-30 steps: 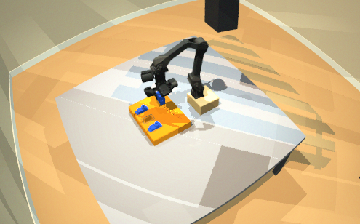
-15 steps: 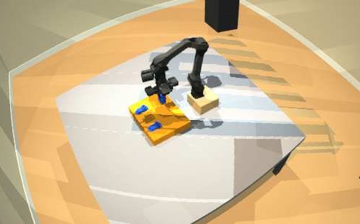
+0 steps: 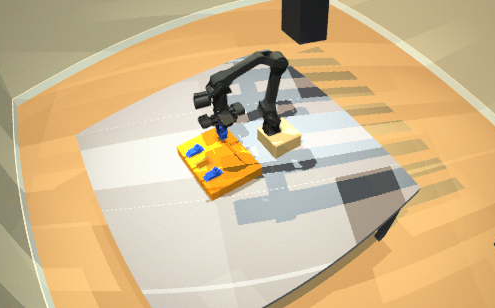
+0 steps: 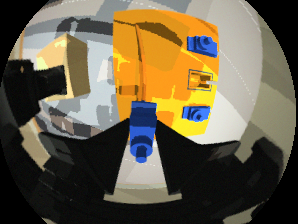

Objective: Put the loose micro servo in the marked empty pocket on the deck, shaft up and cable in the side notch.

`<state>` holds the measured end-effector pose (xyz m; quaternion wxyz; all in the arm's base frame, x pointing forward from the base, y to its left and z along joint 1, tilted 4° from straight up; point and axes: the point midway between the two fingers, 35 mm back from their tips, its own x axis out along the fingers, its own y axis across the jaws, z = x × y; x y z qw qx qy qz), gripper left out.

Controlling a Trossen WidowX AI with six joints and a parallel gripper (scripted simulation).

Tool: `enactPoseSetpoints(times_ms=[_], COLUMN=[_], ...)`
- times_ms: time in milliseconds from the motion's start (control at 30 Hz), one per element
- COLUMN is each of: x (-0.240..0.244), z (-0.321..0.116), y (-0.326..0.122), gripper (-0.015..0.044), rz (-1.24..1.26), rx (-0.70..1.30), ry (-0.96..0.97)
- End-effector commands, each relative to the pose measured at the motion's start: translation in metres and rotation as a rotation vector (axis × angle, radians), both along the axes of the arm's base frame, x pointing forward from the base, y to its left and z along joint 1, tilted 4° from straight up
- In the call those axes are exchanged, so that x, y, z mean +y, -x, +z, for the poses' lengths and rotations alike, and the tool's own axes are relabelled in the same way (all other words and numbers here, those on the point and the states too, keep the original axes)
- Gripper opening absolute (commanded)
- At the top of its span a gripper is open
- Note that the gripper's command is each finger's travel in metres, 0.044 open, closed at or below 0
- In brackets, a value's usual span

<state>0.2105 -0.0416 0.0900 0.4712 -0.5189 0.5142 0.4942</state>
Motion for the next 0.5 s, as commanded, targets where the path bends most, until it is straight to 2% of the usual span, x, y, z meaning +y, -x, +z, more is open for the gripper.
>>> enactPoseSetpoints(times_ms=[0,200,467], x=[0.000,0.000,0.018], z=[0.002,0.002,0.001], y=[-0.014,-0.036,-0.034], gripper=[0.0000,0.0000,0.0000], rz=[-0.001,-0.001,-0.001], rx=[-0.012,-0.014,-0.014], ry=[0.006,0.006,0.004])
